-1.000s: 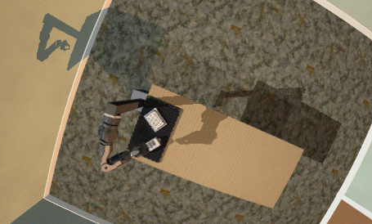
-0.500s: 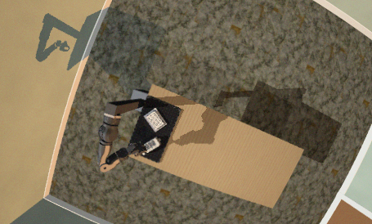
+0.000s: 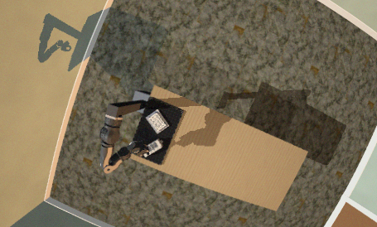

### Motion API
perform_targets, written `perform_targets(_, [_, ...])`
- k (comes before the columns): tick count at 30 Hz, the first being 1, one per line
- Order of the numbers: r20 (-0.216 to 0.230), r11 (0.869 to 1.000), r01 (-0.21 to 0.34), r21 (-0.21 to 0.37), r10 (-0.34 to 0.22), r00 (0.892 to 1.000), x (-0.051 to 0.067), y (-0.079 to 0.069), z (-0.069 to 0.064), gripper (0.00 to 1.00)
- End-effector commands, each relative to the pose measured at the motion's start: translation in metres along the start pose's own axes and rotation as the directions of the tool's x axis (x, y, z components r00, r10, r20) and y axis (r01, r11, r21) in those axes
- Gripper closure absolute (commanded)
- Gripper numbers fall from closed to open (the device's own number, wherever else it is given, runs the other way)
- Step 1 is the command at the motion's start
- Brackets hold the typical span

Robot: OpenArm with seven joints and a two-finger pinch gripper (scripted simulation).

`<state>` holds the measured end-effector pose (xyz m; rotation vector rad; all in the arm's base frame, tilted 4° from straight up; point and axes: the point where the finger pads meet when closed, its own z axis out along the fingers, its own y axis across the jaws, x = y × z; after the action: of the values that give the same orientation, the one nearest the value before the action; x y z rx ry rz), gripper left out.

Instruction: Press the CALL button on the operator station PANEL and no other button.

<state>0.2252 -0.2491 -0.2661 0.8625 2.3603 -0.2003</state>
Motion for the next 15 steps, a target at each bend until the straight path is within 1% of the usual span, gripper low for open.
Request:
perform_targets(1, [0.082, 1.000, -0.014, 0.013, 0.012, 0.997, -0.013, -0.002, 0.000, 1.00])
perform_targets(12, [0.082, 1.000, -0.014, 0.013, 0.012, 0.997, -0.013, -0.002, 0.000, 1.00])
perform_targets(15, [0.080, 1.000, -0.013, 0.011, 0.012, 0.997, 0.000, -0.001, 0.015, 1.00])
